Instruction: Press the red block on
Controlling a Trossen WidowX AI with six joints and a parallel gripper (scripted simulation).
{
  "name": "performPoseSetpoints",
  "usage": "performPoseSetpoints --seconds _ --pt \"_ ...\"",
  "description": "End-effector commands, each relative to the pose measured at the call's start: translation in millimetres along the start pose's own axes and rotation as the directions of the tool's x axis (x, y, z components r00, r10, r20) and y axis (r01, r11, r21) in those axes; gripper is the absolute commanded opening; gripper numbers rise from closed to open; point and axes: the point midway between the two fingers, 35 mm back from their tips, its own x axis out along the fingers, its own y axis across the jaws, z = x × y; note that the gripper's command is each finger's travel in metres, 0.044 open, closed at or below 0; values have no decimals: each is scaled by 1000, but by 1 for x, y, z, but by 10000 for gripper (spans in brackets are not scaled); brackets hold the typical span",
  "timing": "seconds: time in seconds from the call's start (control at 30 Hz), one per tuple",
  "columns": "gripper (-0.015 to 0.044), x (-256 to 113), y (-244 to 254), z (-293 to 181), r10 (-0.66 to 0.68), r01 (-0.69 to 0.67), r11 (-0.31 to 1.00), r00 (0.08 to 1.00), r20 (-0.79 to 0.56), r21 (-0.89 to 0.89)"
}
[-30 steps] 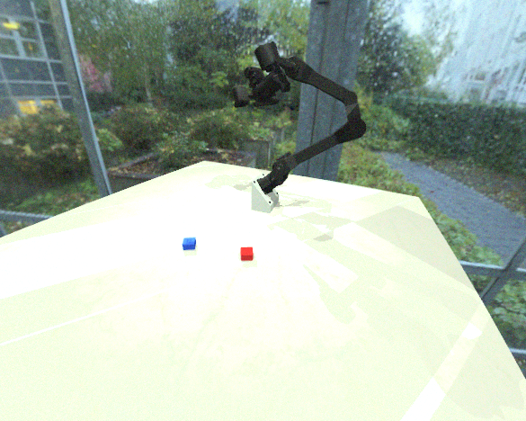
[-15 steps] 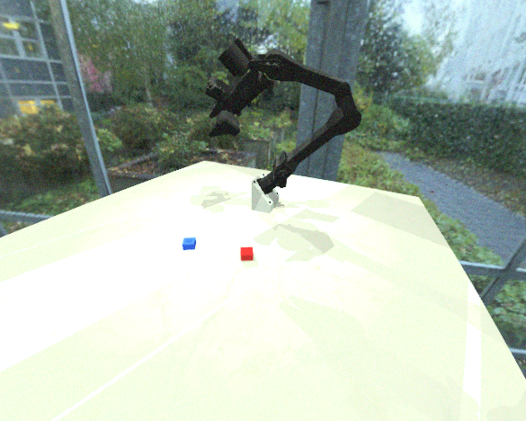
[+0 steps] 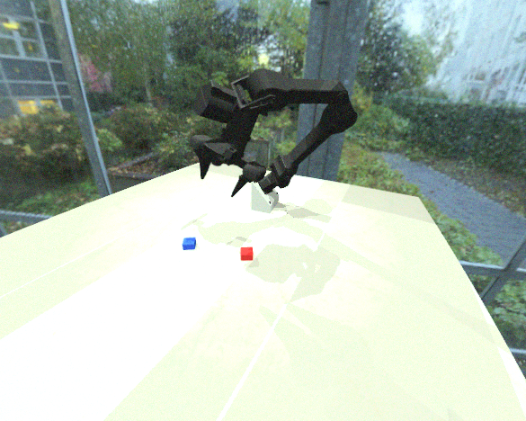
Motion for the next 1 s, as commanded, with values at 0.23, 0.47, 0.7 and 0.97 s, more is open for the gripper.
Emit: performPoseSetpoints --seconds 0.23,0.47,0.7,0.97 --pt "440 50 111 27 362 -375 832 925 -113 -408" --pt "440 80 122 23 363 -376 832 925 -112 -408" --pt "440 95 127 20 363 -376 832 925 -112 -408" --pt "440 105 130 19 363 -376 832 925 -112 -408"
